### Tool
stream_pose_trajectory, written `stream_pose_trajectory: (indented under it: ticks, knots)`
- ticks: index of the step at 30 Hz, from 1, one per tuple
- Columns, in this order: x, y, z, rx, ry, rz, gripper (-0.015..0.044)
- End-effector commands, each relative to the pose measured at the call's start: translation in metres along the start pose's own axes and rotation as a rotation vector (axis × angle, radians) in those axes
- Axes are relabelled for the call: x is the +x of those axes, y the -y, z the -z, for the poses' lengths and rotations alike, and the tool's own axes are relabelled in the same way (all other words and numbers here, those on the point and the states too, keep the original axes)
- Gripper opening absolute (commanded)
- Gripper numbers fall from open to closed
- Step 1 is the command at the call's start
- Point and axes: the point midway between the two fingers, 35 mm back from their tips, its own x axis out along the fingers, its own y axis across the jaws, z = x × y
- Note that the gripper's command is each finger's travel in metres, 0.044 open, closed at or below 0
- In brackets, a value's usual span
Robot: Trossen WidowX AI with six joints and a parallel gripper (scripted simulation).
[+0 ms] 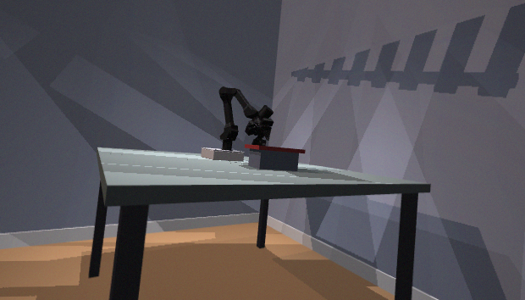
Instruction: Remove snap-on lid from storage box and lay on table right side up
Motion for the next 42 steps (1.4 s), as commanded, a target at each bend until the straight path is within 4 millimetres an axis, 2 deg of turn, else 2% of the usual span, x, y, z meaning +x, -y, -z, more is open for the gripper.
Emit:
stream_pose_trajectory:
  ticks: [1, 18, 21, 31, 35, 42]
  knots:
    - [0.007, 0.001, 0.000, -0.004, -0.001, 0.003, 0.0235]
    - [0.032, 0.003, -0.003, -0.004, -0.002, -0.001, 0.0235]
    - [0.032, 0.003, -0.003, -0.004, -0.002, -0.001, 0.0156]
    - [0.032, 0.003, -0.003, -0.004, -0.002, -0.001, 0.0090]
    - [0.032, 0.003, -0.003, -0.004, -0.002, -0.001, 0.0000]
    - [0.031, 0.002, -0.003, -0.001, 0.001, -0.002, 0.0000]
